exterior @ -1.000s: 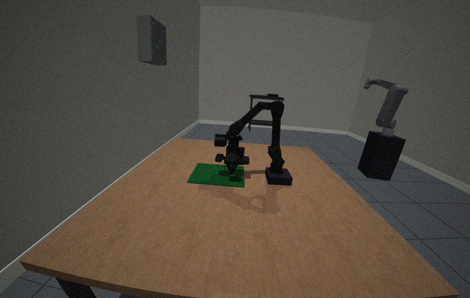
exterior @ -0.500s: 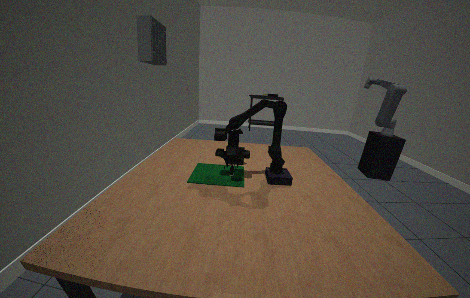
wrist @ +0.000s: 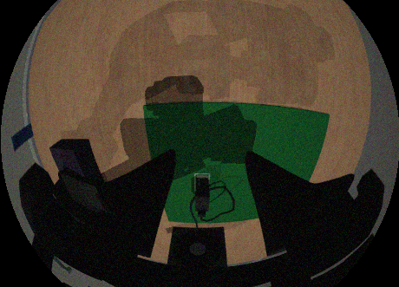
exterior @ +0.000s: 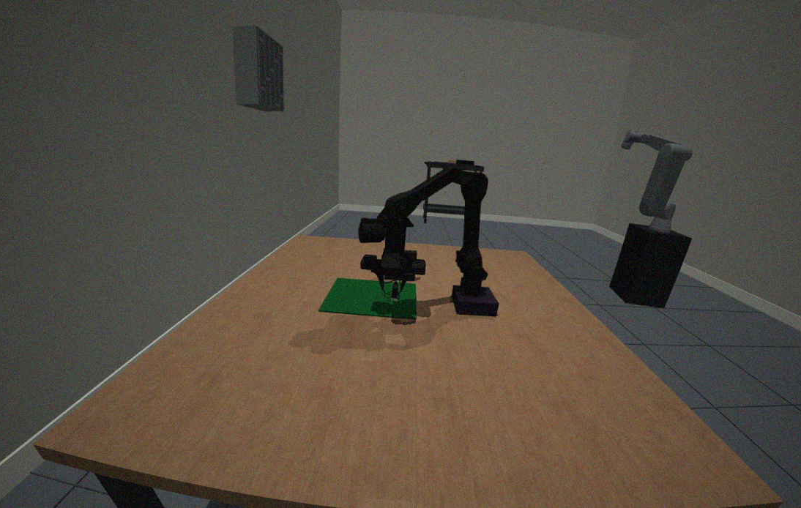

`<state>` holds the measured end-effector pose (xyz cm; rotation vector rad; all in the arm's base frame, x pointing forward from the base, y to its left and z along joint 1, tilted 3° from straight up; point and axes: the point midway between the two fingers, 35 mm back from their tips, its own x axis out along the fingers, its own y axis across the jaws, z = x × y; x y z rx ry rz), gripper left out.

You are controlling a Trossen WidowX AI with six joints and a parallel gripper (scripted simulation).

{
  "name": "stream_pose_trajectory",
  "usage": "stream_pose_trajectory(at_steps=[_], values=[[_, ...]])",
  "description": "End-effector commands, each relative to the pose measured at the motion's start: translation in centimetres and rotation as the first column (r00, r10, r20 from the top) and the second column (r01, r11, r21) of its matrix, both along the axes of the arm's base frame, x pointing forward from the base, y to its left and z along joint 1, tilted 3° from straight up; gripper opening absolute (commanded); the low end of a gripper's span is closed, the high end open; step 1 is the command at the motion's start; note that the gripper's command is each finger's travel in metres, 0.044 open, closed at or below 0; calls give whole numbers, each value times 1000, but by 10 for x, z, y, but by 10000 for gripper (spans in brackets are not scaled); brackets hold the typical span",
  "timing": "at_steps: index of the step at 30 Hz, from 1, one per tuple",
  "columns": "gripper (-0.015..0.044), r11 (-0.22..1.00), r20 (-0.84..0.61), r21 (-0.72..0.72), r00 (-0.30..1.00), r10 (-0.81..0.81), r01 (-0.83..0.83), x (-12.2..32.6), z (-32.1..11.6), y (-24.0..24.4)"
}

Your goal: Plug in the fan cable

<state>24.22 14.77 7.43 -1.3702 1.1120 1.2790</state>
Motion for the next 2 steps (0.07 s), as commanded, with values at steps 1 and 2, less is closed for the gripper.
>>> stream_pose_trajectory(at_steps=[1, 2], values=[[260, 1000, -11, -2, 1000, -5, 5, -14, -3, 34], [260, 1000, -11, -2, 1000, -5, 5, -14, -3, 34]])
